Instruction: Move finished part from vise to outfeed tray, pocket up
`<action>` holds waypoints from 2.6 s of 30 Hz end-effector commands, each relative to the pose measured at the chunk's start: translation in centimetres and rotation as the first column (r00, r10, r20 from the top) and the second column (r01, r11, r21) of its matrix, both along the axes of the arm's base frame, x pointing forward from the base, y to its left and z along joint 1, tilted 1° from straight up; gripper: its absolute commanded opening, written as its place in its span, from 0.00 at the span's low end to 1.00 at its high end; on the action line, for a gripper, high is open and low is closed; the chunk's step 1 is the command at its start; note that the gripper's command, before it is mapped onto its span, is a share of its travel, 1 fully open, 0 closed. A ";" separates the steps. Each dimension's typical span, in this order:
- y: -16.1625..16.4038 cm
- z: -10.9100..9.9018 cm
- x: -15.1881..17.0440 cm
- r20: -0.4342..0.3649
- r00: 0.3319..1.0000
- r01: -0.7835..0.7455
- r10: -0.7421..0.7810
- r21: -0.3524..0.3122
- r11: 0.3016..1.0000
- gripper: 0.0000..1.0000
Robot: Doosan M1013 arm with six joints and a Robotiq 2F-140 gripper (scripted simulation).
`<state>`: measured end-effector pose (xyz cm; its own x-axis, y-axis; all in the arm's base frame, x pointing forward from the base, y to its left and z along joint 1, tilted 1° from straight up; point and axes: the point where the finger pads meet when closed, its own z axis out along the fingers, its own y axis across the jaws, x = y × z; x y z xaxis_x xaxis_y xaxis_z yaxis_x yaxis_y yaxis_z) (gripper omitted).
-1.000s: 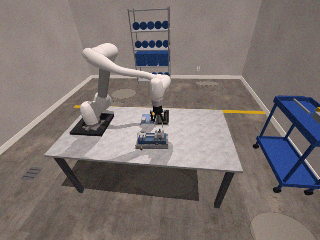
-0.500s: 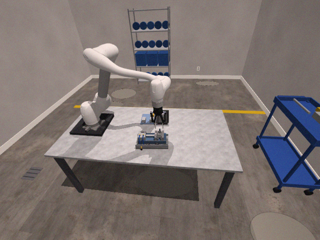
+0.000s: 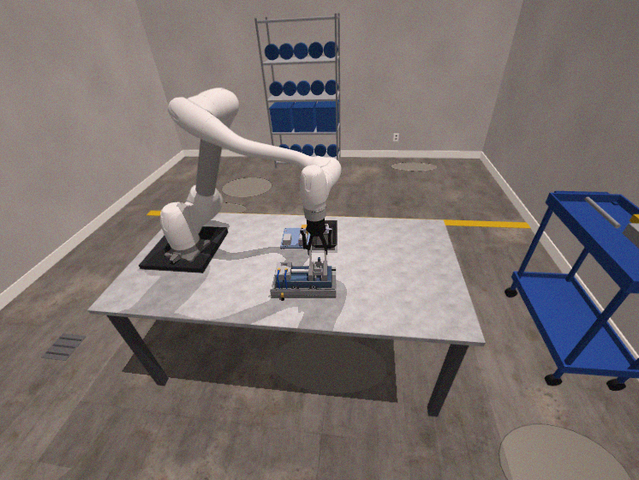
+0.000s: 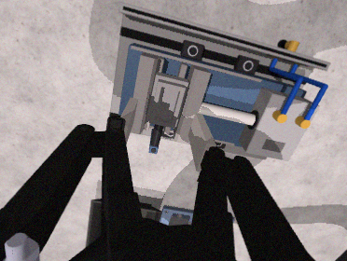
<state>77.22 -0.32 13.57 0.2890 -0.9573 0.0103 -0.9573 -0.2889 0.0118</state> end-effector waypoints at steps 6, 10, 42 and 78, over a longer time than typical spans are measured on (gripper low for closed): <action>-0.3 -1.4 -0.1 -0.002 1.000 -0.006 0.006 -0.003 1.000 0.40; -0.3 -1.9 -0.1 -0.002 1.000 -0.006 0.006 -0.003 1.000 0.40; -0.4 -2.4 -0.2 -0.002 1.000 -0.006 0.006 -0.003 1.000 0.40; -0.4 -2.4 -0.2 -0.002 1.000 -0.006 0.006 -0.003 1.000 0.40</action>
<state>77.19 -0.37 11.44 0.2892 -0.9572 0.0106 -0.9572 -0.2891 0.0121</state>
